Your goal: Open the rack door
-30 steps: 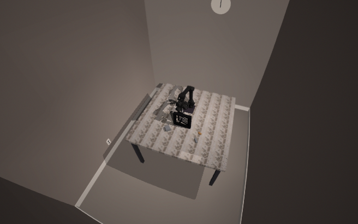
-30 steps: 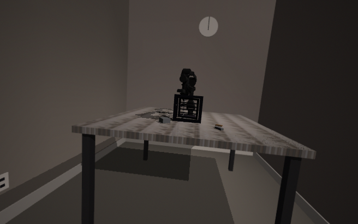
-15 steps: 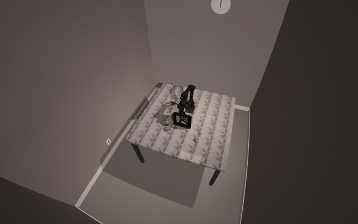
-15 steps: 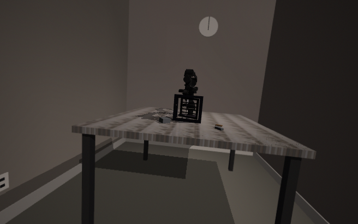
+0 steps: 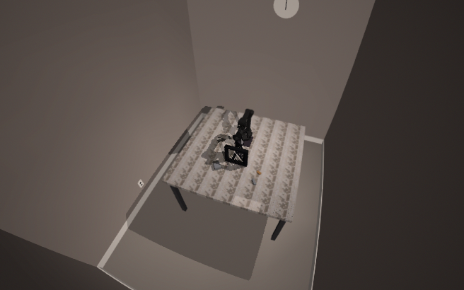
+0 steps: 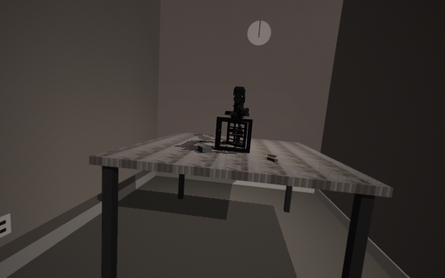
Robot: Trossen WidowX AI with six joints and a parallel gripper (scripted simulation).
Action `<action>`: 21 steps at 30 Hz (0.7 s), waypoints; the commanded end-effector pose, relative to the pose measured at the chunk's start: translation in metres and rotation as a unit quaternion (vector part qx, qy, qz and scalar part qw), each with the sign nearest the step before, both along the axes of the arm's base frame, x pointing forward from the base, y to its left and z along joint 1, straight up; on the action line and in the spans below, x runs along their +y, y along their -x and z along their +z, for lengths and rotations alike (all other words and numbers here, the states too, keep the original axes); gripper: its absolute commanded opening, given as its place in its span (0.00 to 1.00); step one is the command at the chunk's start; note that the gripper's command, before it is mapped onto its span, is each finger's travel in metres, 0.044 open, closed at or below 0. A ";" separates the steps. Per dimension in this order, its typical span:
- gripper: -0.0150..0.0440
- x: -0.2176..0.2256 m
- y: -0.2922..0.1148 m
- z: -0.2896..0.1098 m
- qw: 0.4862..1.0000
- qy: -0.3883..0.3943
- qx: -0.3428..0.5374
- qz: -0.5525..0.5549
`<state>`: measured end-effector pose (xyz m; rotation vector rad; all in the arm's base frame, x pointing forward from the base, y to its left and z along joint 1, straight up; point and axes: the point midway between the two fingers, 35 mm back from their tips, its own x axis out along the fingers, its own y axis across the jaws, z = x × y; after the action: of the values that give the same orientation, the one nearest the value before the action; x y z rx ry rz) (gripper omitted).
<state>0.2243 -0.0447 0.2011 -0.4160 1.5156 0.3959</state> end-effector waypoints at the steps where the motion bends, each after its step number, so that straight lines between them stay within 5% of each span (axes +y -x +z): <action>1: 0.28 0.009 0.002 -0.001 0.999 -0.002 -0.003 -0.037; 21: 0.28 0.047 0.009 -0.001 0.987 -0.007 -0.003 -0.158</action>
<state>0.2151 -0.0042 0.2004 -0.2066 1.5435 0.1967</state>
